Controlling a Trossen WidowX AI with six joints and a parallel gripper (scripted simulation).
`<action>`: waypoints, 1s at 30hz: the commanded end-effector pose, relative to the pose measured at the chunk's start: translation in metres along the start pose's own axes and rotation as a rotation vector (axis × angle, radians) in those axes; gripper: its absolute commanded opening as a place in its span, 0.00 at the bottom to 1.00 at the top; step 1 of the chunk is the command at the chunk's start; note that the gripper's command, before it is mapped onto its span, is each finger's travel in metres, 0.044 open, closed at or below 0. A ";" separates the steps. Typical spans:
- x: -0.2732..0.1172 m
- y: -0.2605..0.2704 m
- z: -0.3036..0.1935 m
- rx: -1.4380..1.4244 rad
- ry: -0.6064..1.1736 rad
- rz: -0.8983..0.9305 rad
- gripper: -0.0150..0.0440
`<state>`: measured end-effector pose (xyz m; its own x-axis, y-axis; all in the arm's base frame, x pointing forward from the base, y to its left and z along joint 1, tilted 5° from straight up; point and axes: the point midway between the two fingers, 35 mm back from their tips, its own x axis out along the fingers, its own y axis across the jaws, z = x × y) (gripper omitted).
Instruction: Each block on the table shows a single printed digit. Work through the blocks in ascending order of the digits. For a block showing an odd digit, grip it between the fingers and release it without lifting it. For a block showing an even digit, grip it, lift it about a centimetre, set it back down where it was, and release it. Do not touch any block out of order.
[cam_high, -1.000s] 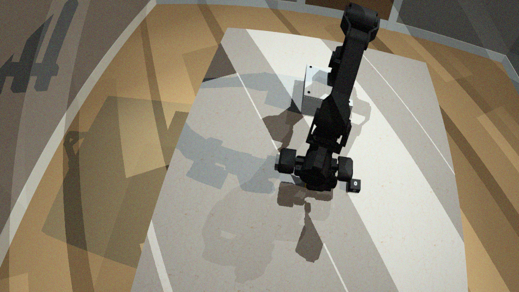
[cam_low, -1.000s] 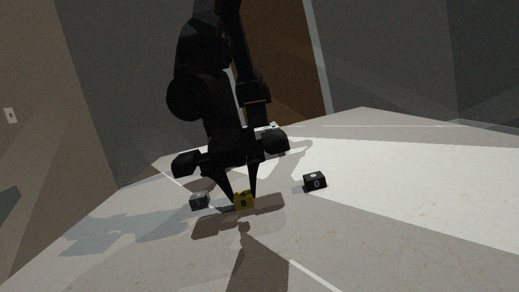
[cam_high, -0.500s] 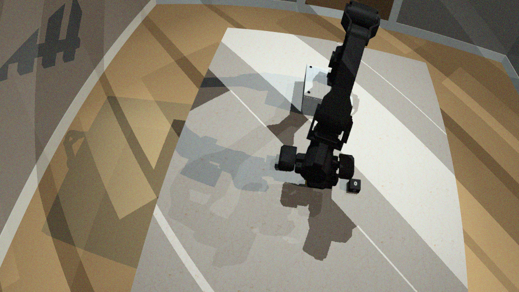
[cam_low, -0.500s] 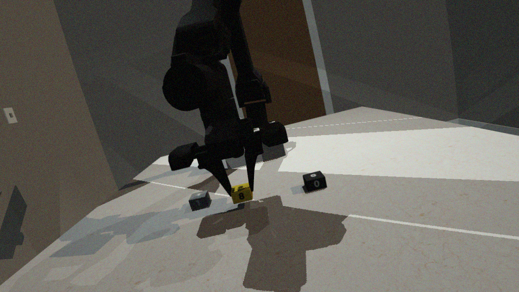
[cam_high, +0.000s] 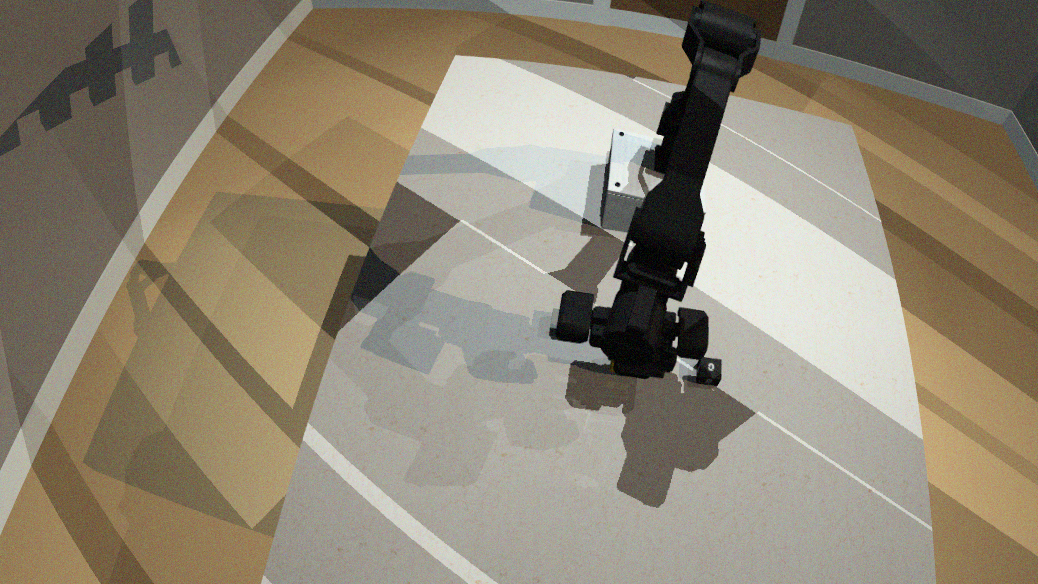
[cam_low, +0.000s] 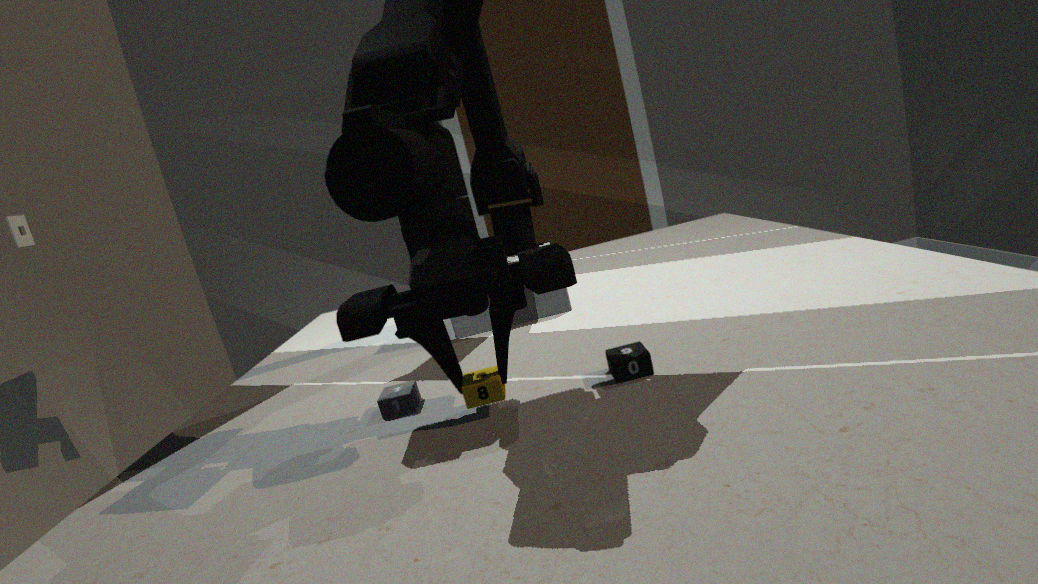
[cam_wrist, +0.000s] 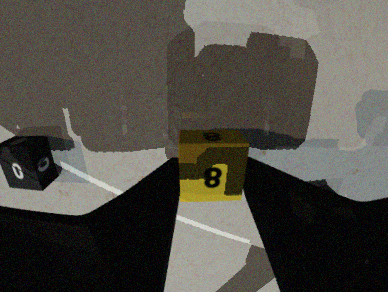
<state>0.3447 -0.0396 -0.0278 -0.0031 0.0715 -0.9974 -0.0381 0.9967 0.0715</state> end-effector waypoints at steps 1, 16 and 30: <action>0.007 0.000 -0.001 0.003 0.005 0.001 0.46; 0.013 0.000 -0.001 0.003 0.005 0.001 0.50; 0.002 0.000 0.000 0.003 0.005 0.001 0.93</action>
<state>0.3434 -0.0385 -0.0395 -0.0104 0.0729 -0.9973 -0.0396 0.9965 0.0732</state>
